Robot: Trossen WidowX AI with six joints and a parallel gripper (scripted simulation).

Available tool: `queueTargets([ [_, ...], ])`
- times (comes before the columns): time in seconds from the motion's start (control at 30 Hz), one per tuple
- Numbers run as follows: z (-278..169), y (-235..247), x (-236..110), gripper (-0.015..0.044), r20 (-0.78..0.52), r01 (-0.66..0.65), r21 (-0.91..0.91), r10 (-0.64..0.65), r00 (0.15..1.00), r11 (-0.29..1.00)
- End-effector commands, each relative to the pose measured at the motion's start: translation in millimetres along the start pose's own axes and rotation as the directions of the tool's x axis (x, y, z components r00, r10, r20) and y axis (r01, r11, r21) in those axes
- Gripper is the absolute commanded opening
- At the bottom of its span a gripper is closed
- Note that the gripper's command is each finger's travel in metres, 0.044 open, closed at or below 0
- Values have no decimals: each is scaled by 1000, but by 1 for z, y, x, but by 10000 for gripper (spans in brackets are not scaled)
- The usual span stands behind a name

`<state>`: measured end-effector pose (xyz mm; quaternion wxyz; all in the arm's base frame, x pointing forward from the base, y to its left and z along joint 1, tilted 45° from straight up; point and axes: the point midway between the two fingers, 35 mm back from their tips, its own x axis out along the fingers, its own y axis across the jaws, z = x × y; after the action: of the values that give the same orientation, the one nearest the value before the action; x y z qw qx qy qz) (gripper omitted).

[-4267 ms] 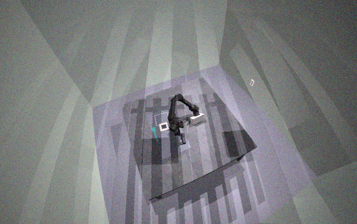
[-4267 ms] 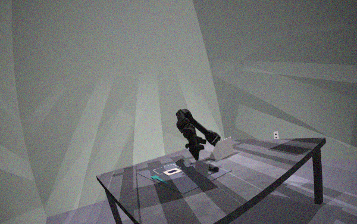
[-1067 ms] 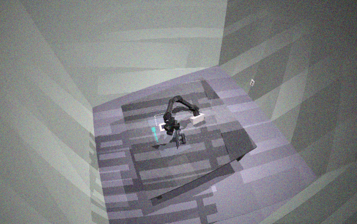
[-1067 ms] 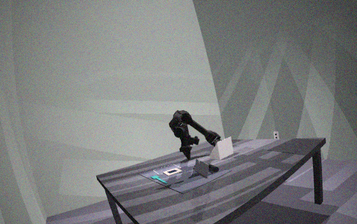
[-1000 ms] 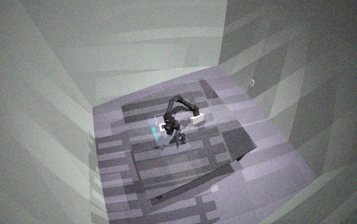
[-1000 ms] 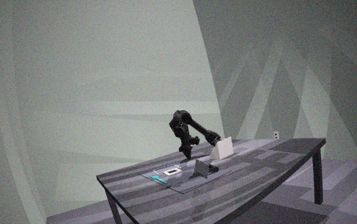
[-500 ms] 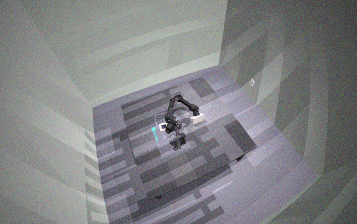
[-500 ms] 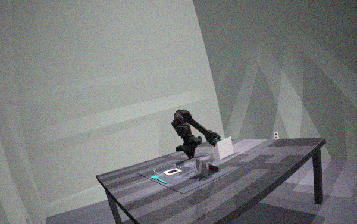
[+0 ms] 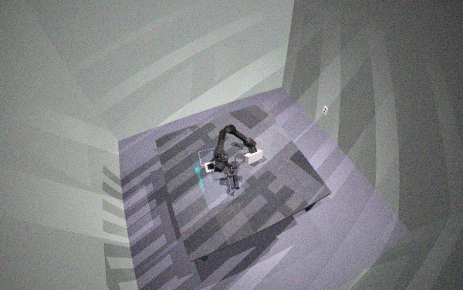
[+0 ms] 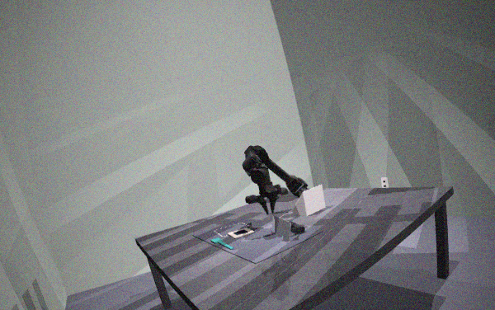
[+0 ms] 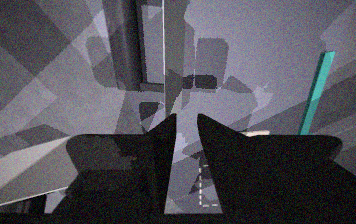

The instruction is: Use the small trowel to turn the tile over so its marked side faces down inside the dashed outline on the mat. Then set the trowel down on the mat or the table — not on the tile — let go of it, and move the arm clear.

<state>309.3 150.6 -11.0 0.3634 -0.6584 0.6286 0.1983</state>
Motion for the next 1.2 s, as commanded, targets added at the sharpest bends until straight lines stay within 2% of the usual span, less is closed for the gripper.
queueTargets([
  [0.0, 0, 6, 2, 100, 0, -6, 163, 6, 1000, 987],
  [0.27, 0, 14, 2, 100, 0, -7, 427, 8, 1000, 904],
  [0.53, -1, 22, 2, 100, 1, -7, 658, 9, 1000, 753],
  [0.87, -1, 32, 2, 100, 1, -6, 874, 10, 1000, 486],
  [1.17, -2, 41, 3, 100, 0, -2, 981, 11, 1000, 195],
])
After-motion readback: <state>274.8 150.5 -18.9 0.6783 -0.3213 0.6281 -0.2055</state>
